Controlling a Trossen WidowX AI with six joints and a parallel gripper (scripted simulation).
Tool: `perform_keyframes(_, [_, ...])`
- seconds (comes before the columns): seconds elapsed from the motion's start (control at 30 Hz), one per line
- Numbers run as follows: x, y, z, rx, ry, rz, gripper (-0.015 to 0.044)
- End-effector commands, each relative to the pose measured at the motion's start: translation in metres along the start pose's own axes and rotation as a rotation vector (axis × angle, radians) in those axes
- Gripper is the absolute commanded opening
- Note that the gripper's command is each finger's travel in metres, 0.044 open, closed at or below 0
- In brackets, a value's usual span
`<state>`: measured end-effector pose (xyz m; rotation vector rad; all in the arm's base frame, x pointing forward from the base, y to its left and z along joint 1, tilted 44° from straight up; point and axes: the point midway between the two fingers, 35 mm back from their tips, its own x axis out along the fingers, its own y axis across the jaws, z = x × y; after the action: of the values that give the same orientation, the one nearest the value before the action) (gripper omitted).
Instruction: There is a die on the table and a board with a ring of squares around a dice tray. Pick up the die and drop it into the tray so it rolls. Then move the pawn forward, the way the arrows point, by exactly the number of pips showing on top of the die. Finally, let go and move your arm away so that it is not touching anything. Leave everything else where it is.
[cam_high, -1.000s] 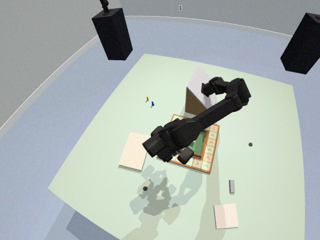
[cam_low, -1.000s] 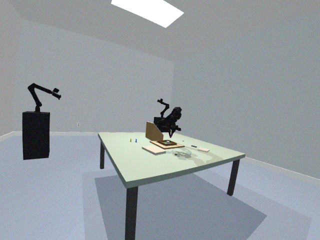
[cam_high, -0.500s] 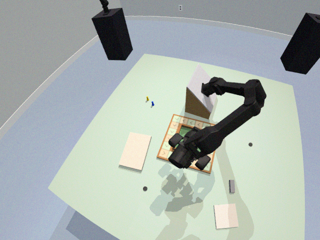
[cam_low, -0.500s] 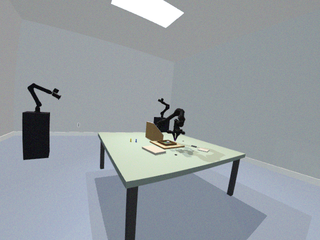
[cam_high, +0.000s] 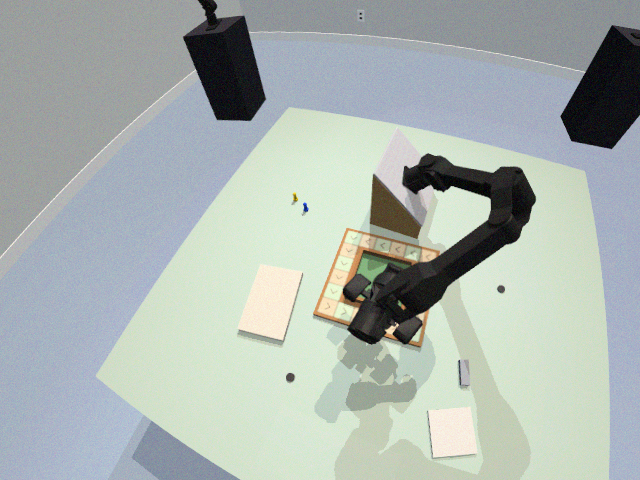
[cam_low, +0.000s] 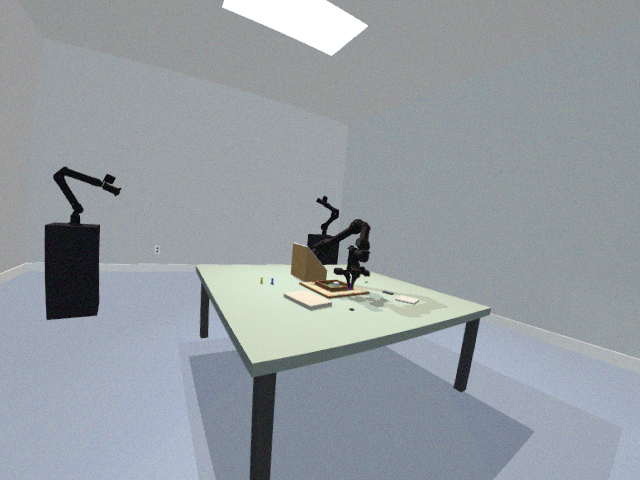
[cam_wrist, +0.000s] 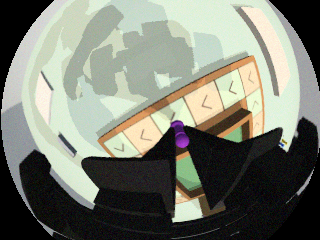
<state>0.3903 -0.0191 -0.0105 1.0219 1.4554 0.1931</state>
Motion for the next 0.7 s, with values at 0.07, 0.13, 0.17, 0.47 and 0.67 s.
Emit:
perform_keyframes(0.07, [0.003, 0.000, 0.001, 0.003, -0.008, 0.005, 0.0000])
perform_keyframes(0.13, [0.006, 0.000, 0.001, 0.003, -0.008, 0.005, 0.0000])
perform_keyframes(0.17, [0.008, 0.000, 0.001, 0.003, -0.008, 0.006, 0.0000])
perform_keyframes(0.47, [0.013, 0.001, 0.002, -0.002, -0.008, 0.003, 0.0079])
perform_keyframes(0.67, [0.013, 0.001, 0.002, -0.002, -0.008, 0.003, 0.0236])
